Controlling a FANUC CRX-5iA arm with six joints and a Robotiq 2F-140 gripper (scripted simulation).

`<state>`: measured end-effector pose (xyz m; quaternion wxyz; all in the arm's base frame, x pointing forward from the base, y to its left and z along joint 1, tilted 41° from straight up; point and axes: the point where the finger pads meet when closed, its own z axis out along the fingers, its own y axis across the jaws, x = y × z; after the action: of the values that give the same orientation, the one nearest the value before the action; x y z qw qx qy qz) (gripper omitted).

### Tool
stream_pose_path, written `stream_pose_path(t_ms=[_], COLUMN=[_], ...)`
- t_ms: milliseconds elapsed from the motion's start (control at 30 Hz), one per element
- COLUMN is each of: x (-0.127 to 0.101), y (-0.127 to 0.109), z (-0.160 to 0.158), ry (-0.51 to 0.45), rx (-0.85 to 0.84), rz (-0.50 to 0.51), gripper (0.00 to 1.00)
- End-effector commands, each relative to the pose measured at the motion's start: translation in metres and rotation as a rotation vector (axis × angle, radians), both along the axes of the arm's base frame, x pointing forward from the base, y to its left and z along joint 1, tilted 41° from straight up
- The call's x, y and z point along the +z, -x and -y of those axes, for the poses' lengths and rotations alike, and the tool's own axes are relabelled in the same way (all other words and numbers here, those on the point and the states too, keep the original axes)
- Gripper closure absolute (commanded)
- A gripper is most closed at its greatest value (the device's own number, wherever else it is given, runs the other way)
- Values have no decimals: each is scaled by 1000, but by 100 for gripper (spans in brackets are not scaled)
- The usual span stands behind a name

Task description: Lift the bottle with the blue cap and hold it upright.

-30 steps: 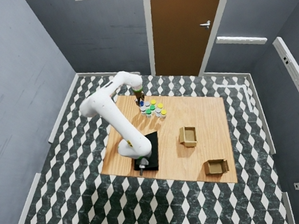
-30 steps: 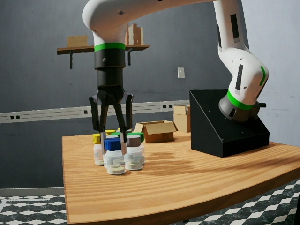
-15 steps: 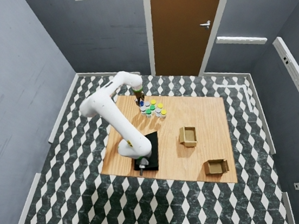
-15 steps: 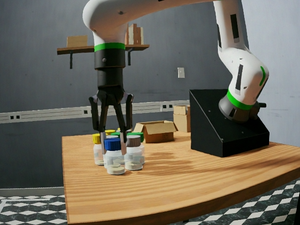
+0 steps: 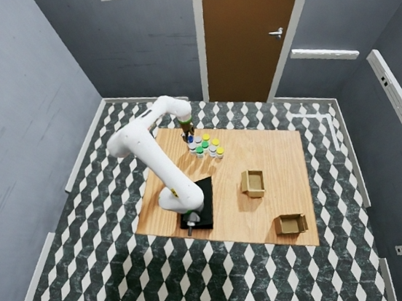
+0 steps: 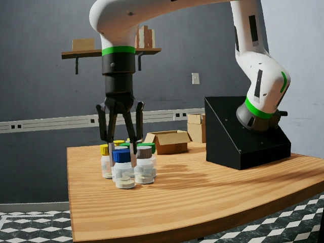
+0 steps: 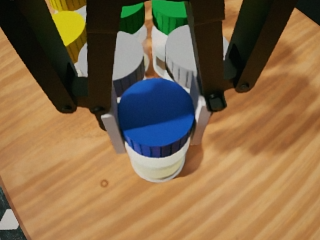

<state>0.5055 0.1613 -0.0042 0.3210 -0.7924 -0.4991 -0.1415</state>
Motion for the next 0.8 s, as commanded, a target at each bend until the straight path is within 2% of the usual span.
stream_pose_path(t_ms=[0, 433, 767], x=[0, 19, 24], y=[0, -3, -4], z=[0, 16, 21], ry=[0, 0, 0], rx=[-1, -1, -1], rz=[1, 0, 1], gripper=[90, 90, 90])
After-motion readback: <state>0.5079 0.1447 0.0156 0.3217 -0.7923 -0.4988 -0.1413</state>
